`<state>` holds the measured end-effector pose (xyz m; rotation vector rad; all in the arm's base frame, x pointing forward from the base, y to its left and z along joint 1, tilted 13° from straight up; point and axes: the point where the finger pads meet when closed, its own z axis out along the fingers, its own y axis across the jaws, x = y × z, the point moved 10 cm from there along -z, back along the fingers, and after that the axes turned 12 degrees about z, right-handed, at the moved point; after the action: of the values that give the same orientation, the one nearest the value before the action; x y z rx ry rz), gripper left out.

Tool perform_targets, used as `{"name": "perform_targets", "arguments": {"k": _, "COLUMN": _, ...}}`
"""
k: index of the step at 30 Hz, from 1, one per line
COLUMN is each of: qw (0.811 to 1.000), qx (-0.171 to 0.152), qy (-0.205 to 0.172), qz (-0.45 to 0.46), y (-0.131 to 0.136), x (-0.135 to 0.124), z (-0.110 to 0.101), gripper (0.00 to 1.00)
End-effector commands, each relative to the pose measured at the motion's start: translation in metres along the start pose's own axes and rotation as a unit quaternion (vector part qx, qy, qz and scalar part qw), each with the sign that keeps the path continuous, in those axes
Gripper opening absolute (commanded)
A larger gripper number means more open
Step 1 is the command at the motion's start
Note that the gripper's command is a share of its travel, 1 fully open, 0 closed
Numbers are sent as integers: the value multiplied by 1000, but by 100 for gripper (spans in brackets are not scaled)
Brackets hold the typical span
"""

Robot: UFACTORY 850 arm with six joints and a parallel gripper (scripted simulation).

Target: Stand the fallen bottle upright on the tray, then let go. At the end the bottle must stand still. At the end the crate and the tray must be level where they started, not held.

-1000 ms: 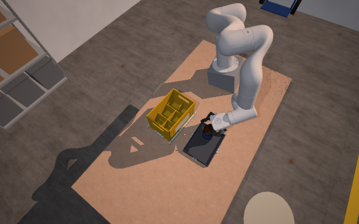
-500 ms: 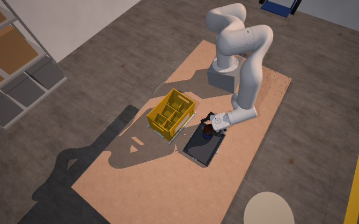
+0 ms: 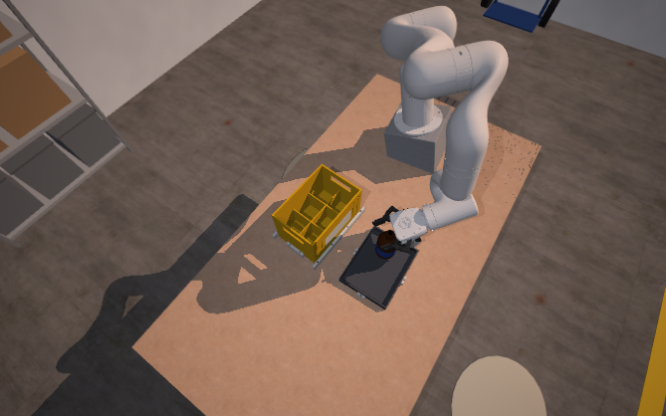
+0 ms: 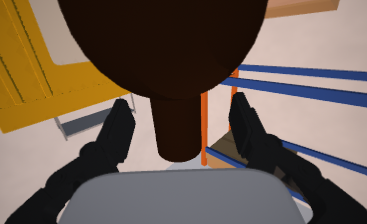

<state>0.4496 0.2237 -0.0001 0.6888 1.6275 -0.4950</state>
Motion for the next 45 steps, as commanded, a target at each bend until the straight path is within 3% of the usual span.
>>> {"name": "perform_targets", "arguments": {"k": 1, "qw": 1000, "qx": 0, "qy": 0, "qz": 1, "y": 2, "x": -6, "z": -2, "gripper": 100}}
{"name": "perform_targets", "arguments": {"k": 29, "qw": 1000, "qx": 0, "qy": 0, "qz": 1, "y": 14, "x": -61, "z": -23, "gripper": 100}}
{"name": "perform_targets", "arguments": {"k": 45, "qw": 1000, "qx": 0, "qy": 0, "qz": 1, "y": 17, "x": -79, "z": -29, "gripper": 100}}
